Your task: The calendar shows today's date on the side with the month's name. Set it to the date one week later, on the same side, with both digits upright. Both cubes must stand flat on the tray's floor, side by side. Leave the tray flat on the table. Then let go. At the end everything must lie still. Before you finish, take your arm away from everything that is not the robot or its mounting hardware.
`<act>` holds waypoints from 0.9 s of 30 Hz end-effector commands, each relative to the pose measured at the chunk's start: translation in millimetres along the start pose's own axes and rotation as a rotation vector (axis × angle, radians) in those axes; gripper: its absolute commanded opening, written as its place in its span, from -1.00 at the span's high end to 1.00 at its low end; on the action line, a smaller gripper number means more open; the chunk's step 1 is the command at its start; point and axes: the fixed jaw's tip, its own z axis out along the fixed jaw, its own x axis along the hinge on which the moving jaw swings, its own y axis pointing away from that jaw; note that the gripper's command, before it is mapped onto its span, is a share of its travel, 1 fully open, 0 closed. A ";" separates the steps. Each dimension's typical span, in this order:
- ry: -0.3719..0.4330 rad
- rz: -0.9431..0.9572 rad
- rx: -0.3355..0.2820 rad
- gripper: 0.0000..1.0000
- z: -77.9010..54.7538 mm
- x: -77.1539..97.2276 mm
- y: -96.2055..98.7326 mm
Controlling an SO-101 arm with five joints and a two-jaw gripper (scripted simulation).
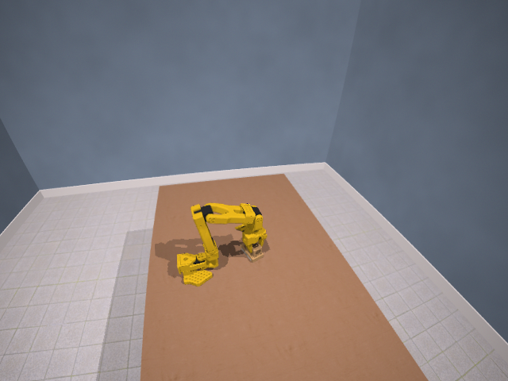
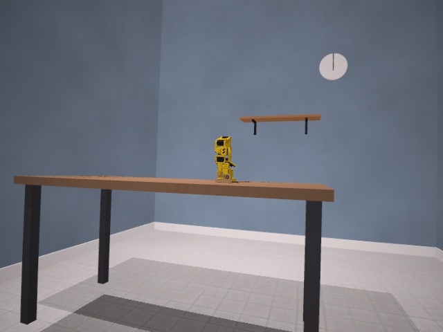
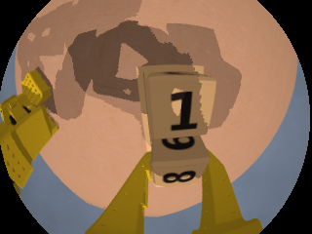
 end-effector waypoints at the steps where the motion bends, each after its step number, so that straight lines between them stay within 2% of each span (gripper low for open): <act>1: 0.003 -0.001 0.016 1.00 -0.7 1.5 -1.8; 27: 0.003 -0.001 0.016 1.00 8.3 1.5 -1.8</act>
